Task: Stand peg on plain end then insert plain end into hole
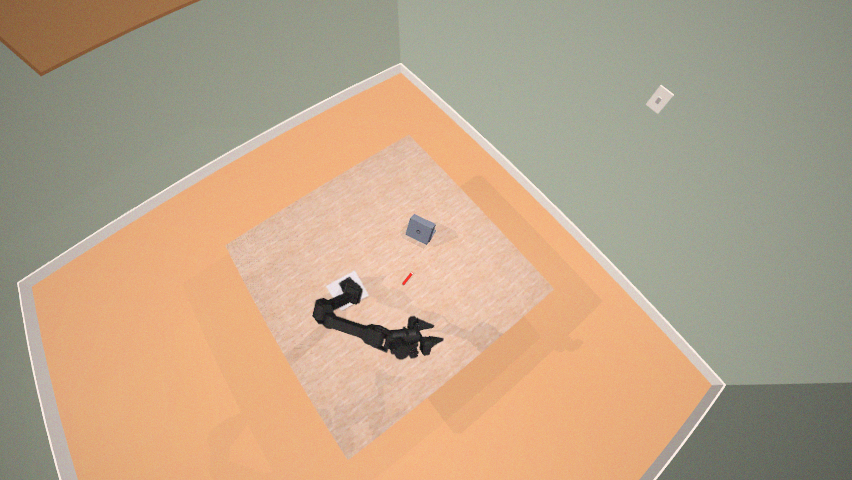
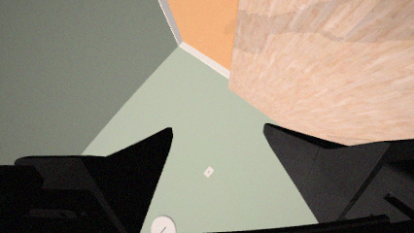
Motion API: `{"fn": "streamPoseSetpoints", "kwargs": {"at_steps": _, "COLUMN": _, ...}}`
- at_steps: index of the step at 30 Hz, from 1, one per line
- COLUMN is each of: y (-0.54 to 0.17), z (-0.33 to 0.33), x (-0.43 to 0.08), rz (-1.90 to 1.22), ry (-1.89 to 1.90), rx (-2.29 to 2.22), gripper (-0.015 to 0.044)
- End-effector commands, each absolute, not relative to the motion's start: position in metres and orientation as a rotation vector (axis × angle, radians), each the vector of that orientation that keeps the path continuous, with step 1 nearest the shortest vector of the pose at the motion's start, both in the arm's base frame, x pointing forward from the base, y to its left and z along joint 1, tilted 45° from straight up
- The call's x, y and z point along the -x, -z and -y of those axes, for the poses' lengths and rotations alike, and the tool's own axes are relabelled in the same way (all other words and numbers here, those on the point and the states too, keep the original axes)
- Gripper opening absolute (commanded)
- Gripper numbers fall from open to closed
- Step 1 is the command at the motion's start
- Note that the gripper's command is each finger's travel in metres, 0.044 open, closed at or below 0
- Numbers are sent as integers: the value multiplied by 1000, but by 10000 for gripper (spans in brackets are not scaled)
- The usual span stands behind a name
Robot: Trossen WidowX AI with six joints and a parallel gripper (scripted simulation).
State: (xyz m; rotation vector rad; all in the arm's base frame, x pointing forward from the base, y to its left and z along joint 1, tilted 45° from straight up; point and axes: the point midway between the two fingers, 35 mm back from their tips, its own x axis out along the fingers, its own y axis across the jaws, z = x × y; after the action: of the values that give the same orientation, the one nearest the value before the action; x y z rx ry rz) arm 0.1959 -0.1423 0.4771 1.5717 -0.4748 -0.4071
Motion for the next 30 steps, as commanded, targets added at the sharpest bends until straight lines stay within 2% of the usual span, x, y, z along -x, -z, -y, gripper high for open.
{"fn": "streamPoseSetpoints", "kwargs": {"at_steps": 1, "y": -457, "z": 151, "x": -212, "rz": 400, "ry": 477, "rx": -1545, "gripper": 440}}
{"fn": "streamPoseSetpoints", "kwargs": {"at_steps": 30, "y": -340, "z": 158, "x": -290, "rz": -126, "ry": 754, "rx": -1206, "gripper": 440}}
